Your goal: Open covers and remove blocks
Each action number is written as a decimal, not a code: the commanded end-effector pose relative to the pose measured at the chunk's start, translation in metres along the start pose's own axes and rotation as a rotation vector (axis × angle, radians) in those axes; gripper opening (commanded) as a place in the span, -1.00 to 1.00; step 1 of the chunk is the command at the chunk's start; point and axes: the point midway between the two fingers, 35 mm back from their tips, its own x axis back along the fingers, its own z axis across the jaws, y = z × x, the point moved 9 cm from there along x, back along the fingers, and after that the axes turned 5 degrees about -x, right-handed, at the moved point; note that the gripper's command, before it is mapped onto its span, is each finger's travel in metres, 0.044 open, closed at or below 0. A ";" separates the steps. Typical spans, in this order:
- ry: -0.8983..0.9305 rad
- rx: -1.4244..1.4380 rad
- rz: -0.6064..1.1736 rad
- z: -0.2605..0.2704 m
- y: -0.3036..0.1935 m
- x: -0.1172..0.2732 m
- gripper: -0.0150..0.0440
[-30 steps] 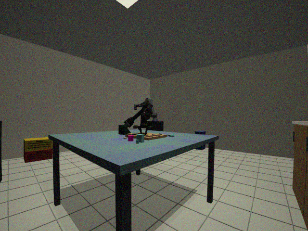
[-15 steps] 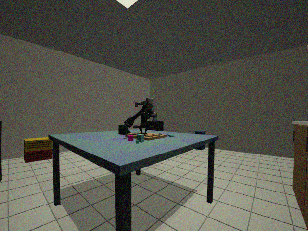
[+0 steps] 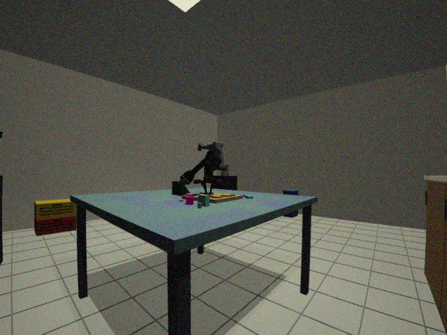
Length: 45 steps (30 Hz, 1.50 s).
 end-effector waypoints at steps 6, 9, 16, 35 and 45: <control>0.001 0.004 -0.007 0.001 0.001 0.014 -0.22; 0.001 0.004 -0.006 0.001 0.000 0.018 -0.22; 0.002 0.003 -0.005 0.000 0.000 0.027 -0.22; 0.000 0.002 -0.006 0.000 0.000 0.070 -0.22; -0.002 0.000 -0.012 -0.015 0.007 0.080 -0.22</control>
